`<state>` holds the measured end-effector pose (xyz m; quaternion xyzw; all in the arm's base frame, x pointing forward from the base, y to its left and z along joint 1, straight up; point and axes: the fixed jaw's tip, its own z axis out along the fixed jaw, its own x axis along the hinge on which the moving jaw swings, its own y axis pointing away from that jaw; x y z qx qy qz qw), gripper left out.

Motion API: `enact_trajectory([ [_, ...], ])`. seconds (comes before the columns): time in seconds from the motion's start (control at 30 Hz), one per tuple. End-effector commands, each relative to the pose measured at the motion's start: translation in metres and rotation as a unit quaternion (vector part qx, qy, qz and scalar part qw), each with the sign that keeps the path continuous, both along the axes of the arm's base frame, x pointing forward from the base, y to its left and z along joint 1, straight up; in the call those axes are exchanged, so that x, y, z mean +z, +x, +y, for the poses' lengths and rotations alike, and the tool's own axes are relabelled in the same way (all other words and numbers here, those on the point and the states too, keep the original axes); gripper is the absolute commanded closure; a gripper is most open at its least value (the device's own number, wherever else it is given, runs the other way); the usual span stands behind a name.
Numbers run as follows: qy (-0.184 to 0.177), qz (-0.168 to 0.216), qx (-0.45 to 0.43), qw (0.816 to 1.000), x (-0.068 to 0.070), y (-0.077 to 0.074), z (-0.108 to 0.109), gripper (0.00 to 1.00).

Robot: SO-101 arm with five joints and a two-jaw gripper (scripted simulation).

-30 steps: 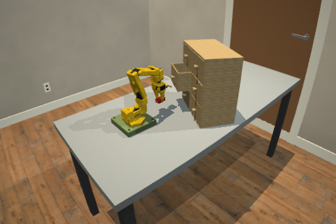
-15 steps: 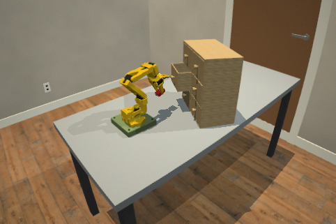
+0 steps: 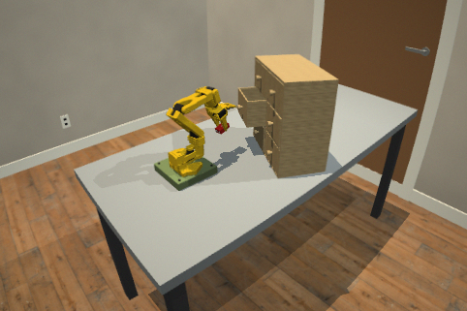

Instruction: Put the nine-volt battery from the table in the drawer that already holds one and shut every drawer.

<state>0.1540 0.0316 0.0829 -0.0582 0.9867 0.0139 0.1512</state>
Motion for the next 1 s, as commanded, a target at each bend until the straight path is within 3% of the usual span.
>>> enact_trajectory([
  [0.0,0.004,-0.025,-0.004,1.000,0.009,0.000,-0.002,1.00],
  [0.33,0.021,-0.151,-0.003,0.988,0.052,-0.002,-0.002,1.00],
  [0.5,0.021,-0.151,-0.003,0.988,0.052,-0.002,-0.002,1.00],
  [0.9,0.041,-0.298,0.000,0.954,0.103,-0.002,-0.002,1.00],
  [0.97,0.041,-0.298,0.000,0.954,0.103,-0.002,-0.002,1.00],
])
